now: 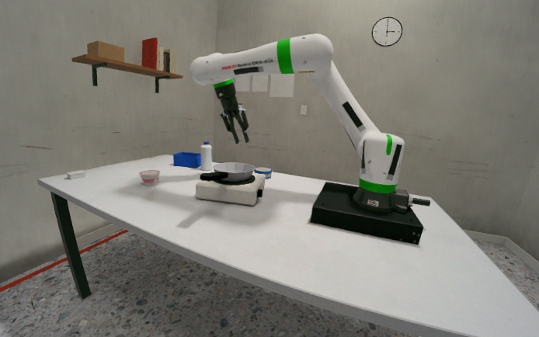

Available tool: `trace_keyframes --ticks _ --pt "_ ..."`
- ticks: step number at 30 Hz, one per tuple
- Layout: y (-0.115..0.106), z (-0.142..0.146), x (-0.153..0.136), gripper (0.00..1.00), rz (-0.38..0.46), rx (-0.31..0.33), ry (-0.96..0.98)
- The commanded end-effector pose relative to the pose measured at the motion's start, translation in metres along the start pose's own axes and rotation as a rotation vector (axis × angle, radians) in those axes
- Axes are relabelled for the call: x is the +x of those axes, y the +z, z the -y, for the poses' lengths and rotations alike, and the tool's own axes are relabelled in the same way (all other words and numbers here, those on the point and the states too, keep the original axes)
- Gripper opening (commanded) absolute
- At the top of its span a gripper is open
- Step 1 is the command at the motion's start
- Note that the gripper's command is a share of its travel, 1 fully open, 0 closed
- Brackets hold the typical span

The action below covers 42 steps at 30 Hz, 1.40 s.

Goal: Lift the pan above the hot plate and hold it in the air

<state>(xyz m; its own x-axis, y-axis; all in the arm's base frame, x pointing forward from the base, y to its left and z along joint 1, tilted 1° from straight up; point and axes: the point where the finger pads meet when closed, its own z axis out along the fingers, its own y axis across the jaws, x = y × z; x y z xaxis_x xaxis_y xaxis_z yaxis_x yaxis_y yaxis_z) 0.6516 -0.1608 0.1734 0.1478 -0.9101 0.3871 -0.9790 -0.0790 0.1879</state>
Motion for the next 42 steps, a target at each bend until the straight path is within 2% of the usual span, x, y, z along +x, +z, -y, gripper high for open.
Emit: trace_keyframes --ticks 1,6,7,21,23,24,38,40,41,42 --pt "-0.019 -0.014 -0.013 0.41 0.044 0.032 -0.158" --pt "-0.029 -0.023 -0.021 0.41 0.066 0.051 -0.251" --pt "-0.039 -0.032 -0.029 0.41 0.086 0.072 -0.342" --pt "-0.08 -0.076 -0.068 0.41 0.158 0.192 -0.764" --pt "-0.08 -0.076 -0.068 0.41 0.158 0.192 -0.764" --pt "-0.088 -0.086 -0.076 0.41 0.168 0.222 -0.856" --pt "-0.122 -0.135 -0.116 0.41 0.19 0.382 -1.273" --pt "-0.122 -0.135 -0.116 0.41 0.19 0.382 -1.273" --pt "-0.128 -0.145 -0.124 0.41 0.189 0.417 -1.353" --pt "-0.127 -0.151 -0.13 0.41 0.181 0.412 -1.394"
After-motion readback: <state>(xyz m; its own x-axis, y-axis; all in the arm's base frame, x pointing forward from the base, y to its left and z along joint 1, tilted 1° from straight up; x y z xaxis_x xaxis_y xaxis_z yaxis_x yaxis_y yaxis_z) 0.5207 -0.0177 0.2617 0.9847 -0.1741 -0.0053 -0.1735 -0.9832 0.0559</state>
